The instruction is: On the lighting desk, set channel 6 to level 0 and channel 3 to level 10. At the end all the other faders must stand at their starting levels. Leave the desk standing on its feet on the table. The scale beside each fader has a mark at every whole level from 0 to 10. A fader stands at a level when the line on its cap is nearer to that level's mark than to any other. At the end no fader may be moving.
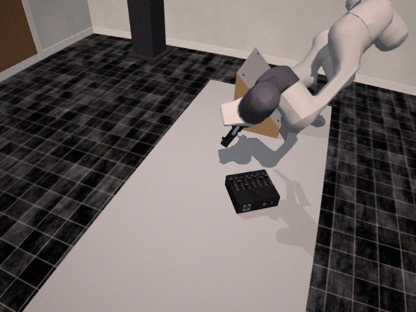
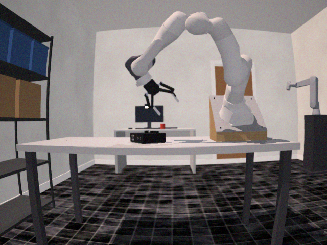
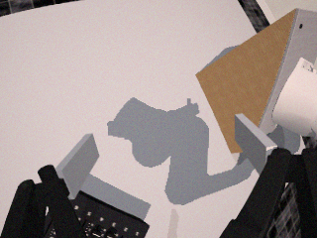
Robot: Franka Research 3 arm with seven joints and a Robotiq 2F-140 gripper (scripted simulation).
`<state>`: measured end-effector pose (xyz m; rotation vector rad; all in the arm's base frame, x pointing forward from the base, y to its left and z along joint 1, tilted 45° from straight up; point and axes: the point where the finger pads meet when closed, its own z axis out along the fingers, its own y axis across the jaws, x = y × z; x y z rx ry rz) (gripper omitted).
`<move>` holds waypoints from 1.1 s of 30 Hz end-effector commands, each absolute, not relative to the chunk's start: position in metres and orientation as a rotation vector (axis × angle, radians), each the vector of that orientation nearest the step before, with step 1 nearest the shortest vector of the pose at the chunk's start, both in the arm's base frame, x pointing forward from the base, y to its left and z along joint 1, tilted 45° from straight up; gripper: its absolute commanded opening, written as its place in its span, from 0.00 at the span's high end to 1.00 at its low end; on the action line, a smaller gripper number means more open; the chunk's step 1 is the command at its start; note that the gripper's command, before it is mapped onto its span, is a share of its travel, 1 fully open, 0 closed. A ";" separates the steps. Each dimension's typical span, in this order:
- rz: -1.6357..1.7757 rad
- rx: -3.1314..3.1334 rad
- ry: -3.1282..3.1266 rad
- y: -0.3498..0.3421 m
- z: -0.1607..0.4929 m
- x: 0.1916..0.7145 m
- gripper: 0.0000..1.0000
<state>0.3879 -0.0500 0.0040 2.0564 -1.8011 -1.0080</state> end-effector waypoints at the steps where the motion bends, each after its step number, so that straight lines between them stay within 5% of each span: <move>1: -1.070 2.285 -1.932 -0.012 0.009 0.420 0.00; 14: -1.071 2.565 -2.381 0.049 0.073 0.498 0.00; 33: -1.067 2.571 -2.396 0.050 0.075 0.500 0.00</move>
